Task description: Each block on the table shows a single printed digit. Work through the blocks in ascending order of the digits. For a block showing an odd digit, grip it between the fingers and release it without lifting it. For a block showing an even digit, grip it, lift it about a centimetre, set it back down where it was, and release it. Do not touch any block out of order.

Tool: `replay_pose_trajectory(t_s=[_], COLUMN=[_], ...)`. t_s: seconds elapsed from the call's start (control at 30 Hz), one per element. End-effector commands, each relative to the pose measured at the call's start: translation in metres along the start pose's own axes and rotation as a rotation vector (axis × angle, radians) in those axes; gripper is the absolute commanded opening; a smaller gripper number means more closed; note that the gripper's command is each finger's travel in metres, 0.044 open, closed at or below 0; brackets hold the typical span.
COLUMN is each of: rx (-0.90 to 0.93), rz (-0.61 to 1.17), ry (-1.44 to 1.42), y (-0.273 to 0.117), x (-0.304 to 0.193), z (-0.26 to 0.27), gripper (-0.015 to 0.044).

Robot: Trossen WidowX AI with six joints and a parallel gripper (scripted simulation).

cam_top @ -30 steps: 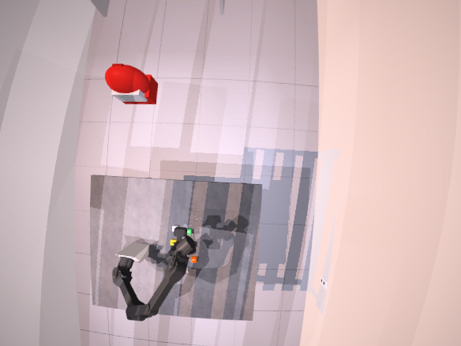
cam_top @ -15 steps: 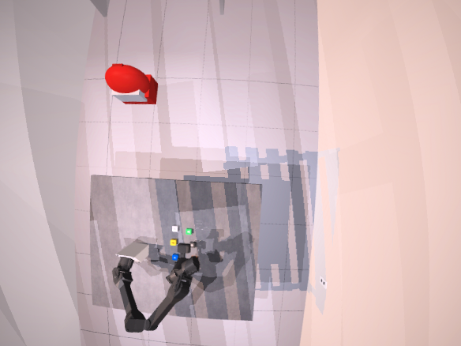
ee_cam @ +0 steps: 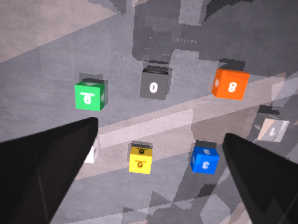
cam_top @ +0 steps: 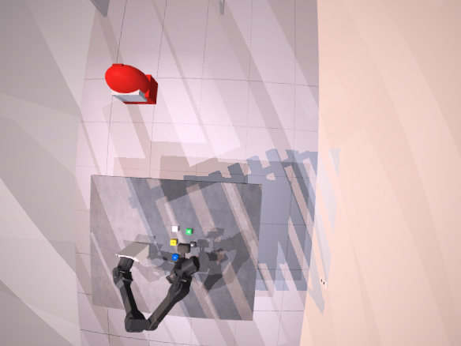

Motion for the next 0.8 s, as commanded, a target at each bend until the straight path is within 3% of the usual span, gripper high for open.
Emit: replay_pose_trajectory(t_s=[0.0,0.17,0.77], rx=[-0.002,-0.005,-0.006], rz=[-0.001,0.001,0.001], ry=[-0.004,-0.004,-0.004], y=[0.000,0.000,0.001], x=[0.000,-0.007,-0.008], z=[-0.011,-0.079,-0.081], gripper=[0.0400,0.0400,0.0400])
Point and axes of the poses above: the point midway between the two fingers, 35 mm back from their tips, its own y axis out along the fingers, its own z axis across the jaws, x = y × z, the point moved 3 cm from there along -y, back along the fingers, and after that the axes turned 10 degrees about -y, right-handed, at the moved point
